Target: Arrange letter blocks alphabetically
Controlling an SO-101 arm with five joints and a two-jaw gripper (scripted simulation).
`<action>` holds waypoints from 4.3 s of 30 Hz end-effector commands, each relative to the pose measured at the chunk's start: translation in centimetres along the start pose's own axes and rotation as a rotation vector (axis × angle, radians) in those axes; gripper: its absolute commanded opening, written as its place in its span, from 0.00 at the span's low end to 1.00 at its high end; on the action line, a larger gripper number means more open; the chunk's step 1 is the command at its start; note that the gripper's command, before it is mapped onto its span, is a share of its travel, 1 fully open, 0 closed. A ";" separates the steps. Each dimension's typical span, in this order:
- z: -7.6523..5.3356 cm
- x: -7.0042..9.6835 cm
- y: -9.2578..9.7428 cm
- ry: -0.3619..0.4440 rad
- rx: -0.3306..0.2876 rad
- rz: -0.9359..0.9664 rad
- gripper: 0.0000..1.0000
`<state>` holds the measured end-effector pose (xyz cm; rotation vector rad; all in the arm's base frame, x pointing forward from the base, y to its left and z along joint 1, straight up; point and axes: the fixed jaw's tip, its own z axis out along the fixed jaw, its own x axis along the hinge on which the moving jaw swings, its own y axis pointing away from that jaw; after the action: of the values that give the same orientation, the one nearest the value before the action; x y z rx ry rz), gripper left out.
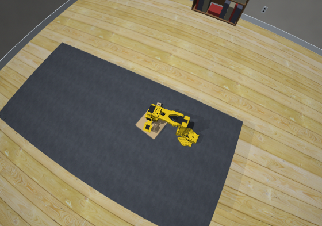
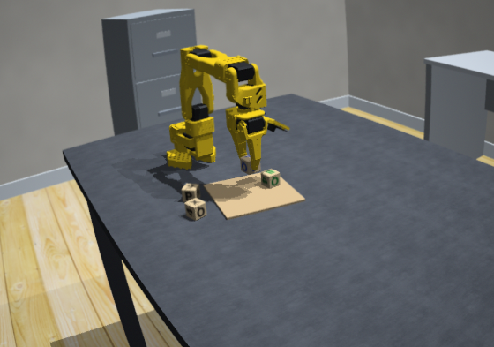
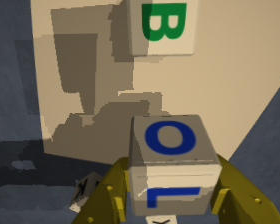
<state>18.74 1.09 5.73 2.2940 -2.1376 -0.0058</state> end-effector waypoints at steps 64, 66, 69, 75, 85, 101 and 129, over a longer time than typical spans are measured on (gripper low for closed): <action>-1.3 0.1 -0.9 0.000 0.088 -0.009 0.00; -1.3 0.1 -0.9 0.000 0.088 -0.008 0.00; -1.3 0.1 -0.9 0.000 0.088 -0.008 0.00; -1.3 0.1 -0.9 0.000 0.088 -0.007 0.00; -0.9 0.1 -1.0 0.000 0.088 -0.007 0.00; -0.4 0.1 -1.0 0.000 0.088 -0.007 0.00; 0.5 0.1 -0.9 0.000 0.088 -0.006 0.00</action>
<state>18.70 1.07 4.04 2.3039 -2.1305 -0.0022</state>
